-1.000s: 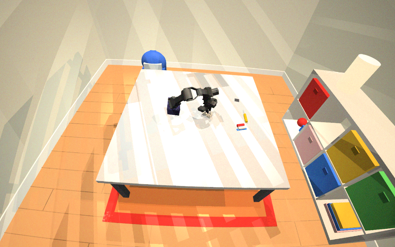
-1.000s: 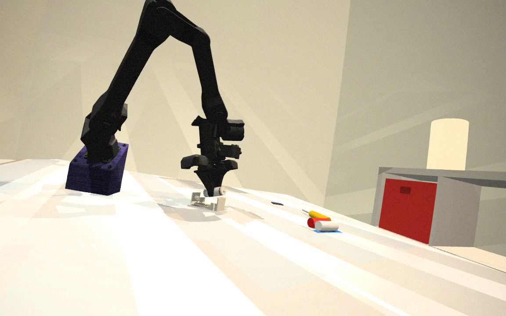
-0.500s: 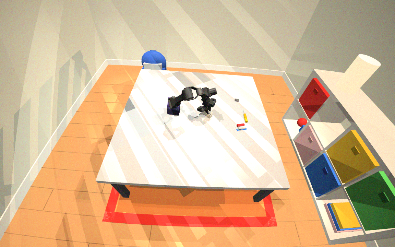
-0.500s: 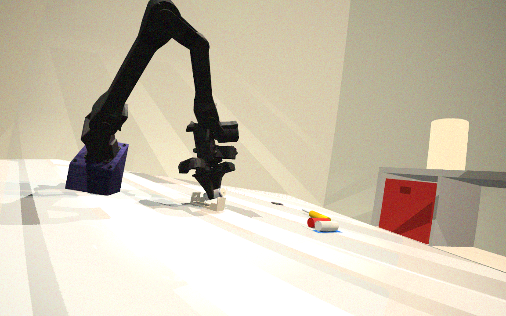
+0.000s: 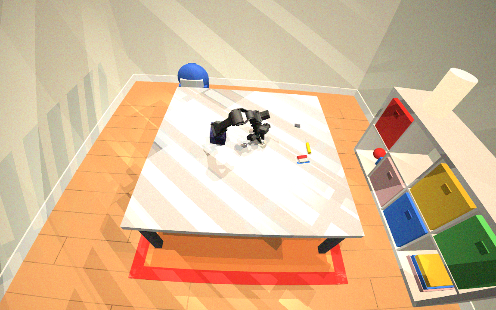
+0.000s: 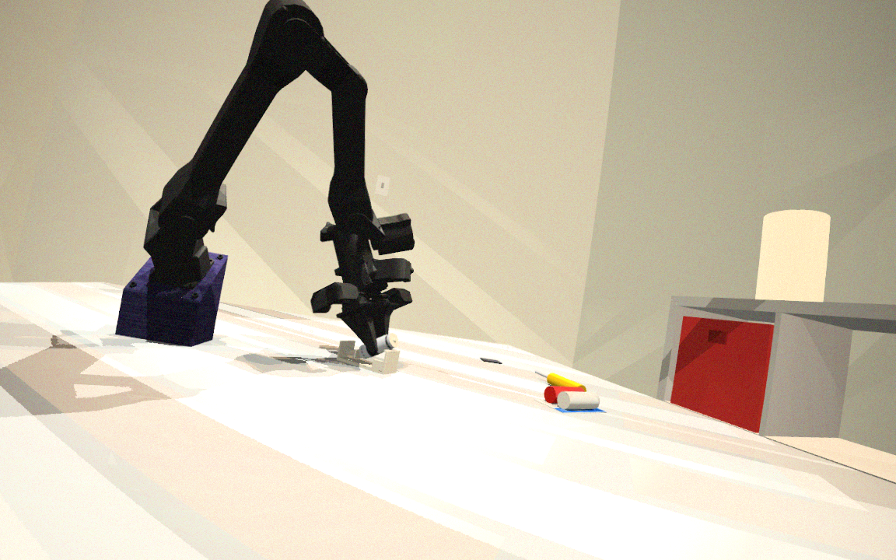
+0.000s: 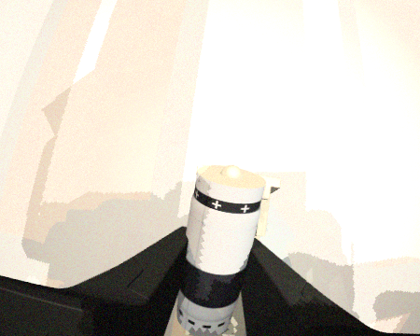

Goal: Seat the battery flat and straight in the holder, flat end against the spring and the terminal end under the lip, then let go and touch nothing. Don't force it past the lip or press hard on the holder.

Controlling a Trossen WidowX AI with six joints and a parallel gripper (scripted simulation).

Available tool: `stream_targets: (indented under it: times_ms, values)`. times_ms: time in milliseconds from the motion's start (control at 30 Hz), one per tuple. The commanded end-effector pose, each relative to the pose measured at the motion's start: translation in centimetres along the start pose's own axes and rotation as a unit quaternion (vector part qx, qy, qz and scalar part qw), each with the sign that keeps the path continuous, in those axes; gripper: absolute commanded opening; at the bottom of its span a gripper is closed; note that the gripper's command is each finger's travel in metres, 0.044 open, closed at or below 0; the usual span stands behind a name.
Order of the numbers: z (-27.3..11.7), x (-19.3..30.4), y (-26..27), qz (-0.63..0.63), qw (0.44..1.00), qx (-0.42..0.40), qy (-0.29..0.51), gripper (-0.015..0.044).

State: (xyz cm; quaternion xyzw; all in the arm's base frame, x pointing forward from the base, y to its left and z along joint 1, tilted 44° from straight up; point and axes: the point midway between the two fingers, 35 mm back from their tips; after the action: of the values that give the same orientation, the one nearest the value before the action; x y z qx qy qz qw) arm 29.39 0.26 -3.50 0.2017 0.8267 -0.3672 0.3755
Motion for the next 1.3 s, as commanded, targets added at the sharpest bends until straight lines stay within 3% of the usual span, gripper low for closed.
stream_targets:
  times_ms: [0,900,1267]
  values:
    - [0.1,0.3,-0.4,-0.005,1.0,0.0,-0.006,0.0079]
    - [-0.7,2.3,-0.5,-0.005,1.0,-0.008,0.0,0.0079]
    - [-0.2,2.2,-0.1,-0.006,0.999,-0.008,0.043,0.0079]
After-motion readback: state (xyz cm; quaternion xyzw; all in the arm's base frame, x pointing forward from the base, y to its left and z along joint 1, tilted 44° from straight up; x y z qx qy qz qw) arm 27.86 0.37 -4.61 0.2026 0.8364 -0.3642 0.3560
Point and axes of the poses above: the point midway between the two fingers, 35 mm back from their tips, its own z axis out along the fingers, its own y axis across the jaws, x = y × z, and after that the axes turned 3 degrees about z, right-handed
